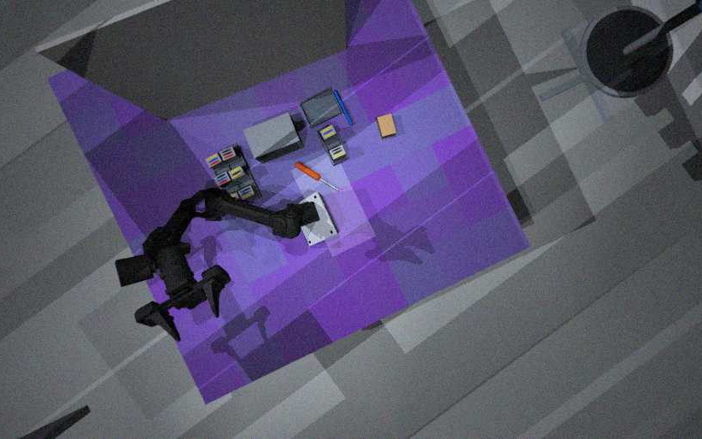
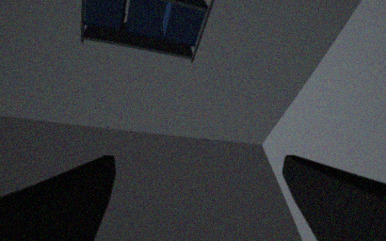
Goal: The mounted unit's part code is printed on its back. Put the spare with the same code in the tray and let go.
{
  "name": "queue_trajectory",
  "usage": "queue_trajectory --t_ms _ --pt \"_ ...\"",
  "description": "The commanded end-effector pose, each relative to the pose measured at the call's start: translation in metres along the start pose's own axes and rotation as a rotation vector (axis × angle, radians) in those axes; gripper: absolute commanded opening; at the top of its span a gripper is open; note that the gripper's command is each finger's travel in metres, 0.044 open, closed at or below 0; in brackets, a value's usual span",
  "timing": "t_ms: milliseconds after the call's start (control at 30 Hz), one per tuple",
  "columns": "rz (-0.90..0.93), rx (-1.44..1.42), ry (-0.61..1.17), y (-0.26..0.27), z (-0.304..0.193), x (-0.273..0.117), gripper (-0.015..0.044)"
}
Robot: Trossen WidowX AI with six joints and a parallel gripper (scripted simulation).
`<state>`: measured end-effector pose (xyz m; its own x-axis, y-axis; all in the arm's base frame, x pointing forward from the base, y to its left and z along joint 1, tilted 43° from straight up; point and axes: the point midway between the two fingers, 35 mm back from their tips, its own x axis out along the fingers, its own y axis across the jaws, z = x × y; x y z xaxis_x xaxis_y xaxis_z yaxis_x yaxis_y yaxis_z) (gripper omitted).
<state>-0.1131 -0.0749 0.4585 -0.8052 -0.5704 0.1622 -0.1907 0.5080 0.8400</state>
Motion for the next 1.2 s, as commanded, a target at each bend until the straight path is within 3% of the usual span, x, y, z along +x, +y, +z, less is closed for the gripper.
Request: queue_trajectory --t_ms 0,300,467,633,867,1167 --pt "0.000 0.000 0.000 0.000 0.000 0.000 0.0426" --pt "-0.080 -0.066 0.047 -0.013 -0.011 0.012 0.0440" --pt "-0.337 -0.301 0.251 -0.066 -0.053 0.039 0.0440" --pt "-0.554 -0.578 0.511 -0.129 -0.099 0.042 0.0440" --pt "-0.765 -0.940 0.963 -0.213 -0.157 0.004 0.0440" --pt "-0.867 -1.214 1.483 -0.280 -0.196 -0.074 0.0440"
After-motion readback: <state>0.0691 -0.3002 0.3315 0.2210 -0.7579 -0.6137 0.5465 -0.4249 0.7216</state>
